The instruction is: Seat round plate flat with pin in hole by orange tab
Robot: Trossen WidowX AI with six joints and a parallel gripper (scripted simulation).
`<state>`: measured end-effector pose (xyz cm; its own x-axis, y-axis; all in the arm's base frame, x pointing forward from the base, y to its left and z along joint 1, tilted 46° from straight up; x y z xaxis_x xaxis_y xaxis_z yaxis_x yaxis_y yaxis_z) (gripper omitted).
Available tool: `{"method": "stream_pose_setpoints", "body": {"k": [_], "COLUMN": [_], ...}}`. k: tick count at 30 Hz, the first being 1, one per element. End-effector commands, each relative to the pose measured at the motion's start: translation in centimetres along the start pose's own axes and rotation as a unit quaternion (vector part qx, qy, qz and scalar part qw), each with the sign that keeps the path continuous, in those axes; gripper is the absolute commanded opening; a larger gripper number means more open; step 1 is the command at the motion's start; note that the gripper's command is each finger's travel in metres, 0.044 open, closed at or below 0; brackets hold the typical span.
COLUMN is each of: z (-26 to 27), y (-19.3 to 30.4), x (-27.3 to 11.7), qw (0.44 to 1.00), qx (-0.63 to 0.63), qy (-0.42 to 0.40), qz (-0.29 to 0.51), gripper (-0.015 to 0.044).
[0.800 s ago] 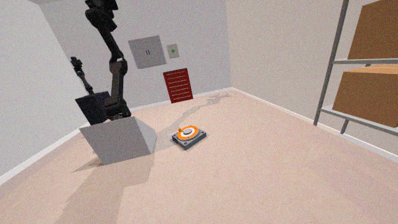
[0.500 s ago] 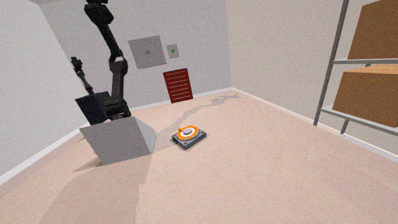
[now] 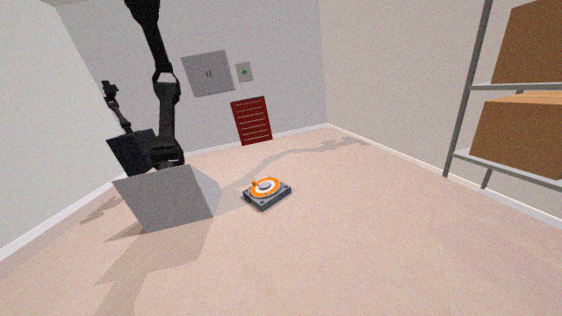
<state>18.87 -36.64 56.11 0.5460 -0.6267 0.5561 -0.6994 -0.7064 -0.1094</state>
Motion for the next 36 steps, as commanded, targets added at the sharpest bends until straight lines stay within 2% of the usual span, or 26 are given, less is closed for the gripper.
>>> {"method": "stream_pose_setpoints", "body": {"k": [1,9,17,25,33,36], "z": [5.9,16.4,25.5,32.4,36.5,37.3], "y": [-1.1,-5.3,-10.7,-16.4,-21.3,-23.0], "x": [0.1,-1.9,-6.8,-14.4,-24.5,-29.5], "qw": [0.994,0.950,0.862,0.731,0.561,0.474], "qx": [0.056,0.161,0.247,0.308,0.329,0.324], "qy": [-0.090,-0.266,-0.440,-0.607,-0.760,-0.819], "qz": [-0.012,-0.037,-0.052,-0.046,-0.015,0.009], "gripper": [0.0000,0.0000,0.0000,0.0000,0.0000,0.0000]}}
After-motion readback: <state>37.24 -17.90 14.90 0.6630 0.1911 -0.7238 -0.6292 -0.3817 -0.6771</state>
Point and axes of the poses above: the point midway between the two fingers, 35 mm back from their tips, its own x axis out along the fingers, its own z axis across the jaws, y = z × x, the point moved 5 cm from there along -x, back along the fingers, and after that the axes turned 8 degrees about -x, right-handed, at the moved point
